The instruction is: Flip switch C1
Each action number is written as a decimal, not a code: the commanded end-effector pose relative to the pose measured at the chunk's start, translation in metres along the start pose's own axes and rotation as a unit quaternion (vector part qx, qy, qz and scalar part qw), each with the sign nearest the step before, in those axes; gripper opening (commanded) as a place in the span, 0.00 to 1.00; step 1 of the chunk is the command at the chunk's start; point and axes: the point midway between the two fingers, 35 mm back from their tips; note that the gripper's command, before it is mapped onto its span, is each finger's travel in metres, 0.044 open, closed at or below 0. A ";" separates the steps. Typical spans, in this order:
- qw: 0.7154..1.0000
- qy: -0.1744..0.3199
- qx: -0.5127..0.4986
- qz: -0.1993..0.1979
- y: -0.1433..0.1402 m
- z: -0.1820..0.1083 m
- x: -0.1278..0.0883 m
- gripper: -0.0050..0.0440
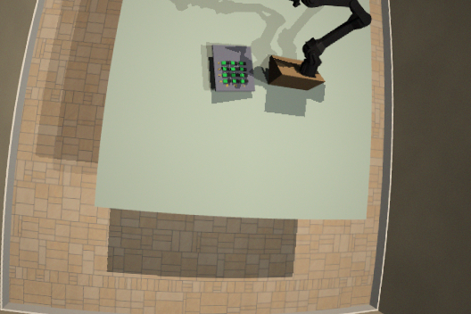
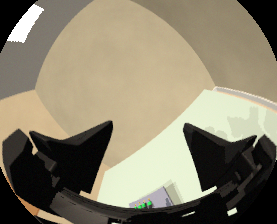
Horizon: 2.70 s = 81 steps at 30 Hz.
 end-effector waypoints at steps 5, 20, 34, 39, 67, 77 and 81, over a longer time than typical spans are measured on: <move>1.000 0.000 0.000 0.000 0.000 0.000 0.000 0.92; 1.000 0.028 0.010 -0.004 0.002 -0.015 0.006 0.77; 0.921 0.375 -0.001 -0.107 0.024 -0.218 0.016 0.18; 0.848 0.494 -0.085 -0.169 0.022 -0.289 -0.019 0.10; 0.662 0.594 -0.375 -0.262 -0.030 -0.379 -0.101 0.10; 0.662 0.594 -0.375 -0.262 -0.032 -0.381 -0.100 0.10; 0.662 0.593 -0.375 -0.262 -0.039 -0.386 -0.099 0.10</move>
Point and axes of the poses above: the point midway between the two fingers, 35 mm back from their tips, its own x axis out along the fingers, its own y axis across the jaws, z = x × y, and after that the axes turned 9 degrees about x, right-handed
